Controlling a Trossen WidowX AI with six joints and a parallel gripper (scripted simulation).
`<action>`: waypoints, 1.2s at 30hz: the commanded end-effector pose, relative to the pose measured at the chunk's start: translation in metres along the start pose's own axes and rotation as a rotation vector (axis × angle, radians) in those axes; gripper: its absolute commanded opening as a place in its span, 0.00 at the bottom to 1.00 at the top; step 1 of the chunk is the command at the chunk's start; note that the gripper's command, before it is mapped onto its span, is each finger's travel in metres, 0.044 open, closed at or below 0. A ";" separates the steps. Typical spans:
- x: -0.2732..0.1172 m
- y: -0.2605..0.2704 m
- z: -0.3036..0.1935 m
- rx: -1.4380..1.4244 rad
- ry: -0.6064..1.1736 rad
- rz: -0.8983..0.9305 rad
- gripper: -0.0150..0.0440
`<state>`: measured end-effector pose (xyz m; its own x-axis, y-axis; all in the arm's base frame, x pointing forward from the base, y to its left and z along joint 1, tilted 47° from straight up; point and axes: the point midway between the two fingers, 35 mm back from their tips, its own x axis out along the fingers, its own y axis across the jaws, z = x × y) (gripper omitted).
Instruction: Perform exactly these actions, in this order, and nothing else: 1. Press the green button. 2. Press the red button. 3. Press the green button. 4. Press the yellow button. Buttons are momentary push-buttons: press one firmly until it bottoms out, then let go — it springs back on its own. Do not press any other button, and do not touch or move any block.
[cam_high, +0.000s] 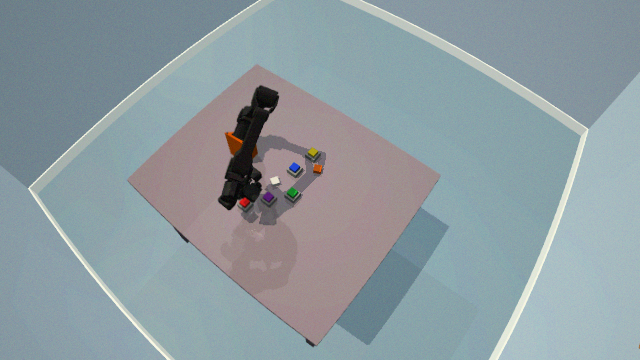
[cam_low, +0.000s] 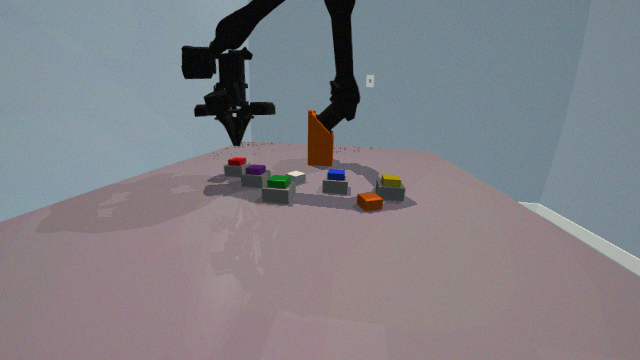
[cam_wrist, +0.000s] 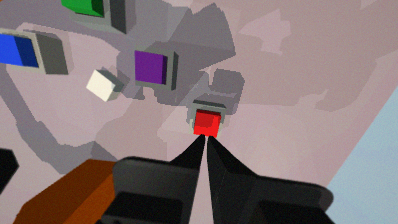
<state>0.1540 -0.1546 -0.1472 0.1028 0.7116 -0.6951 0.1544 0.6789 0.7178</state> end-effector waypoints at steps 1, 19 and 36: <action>-0.041 -0.002 0.001 -0.004 -0.003 -0.011 0.29; -0.053 0.154 0.123 -0.007 -0.005 0.000 0.29; 0.013 0.155 0.123 -0.007 -0.006 0.002 0.29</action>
<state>0.2992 -0.0645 -0.0483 0.1000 0.7117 -0.6953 0.1451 0.6809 0.7179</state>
